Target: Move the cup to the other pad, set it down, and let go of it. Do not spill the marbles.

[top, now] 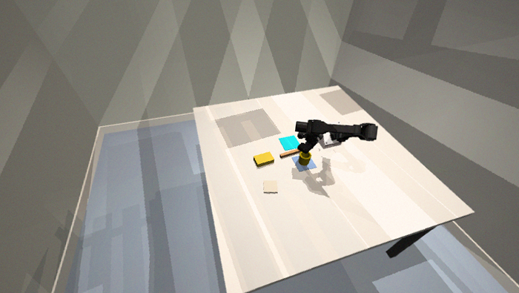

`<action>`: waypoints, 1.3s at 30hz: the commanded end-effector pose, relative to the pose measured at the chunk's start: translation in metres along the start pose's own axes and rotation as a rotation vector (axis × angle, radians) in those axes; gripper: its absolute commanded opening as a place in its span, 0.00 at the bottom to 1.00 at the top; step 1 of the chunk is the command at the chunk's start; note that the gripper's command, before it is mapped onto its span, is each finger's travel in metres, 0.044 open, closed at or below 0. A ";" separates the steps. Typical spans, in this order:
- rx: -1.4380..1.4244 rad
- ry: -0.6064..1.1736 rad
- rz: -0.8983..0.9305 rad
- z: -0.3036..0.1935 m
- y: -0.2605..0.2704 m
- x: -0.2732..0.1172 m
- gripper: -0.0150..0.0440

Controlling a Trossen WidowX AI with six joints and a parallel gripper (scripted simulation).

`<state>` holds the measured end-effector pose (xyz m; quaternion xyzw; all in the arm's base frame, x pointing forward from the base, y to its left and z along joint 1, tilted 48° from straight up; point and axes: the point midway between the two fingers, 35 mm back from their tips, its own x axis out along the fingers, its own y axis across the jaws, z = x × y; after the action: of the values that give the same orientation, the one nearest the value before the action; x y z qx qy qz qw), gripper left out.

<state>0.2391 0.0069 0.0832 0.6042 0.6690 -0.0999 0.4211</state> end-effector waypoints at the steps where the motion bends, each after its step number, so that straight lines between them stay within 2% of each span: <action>1: 0.009 0.005 0.001 -0.001 -0.001 0.007 0.54; 26: 0.008 0.010 0.003 -0.003 -0.002 0.044 0.54; 39: 0.001 0.007 0.001 -0.002 -0.001 0.042 0.39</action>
<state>0.2403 0.0383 0.0555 0.6051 0.6704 -0.0984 0.4180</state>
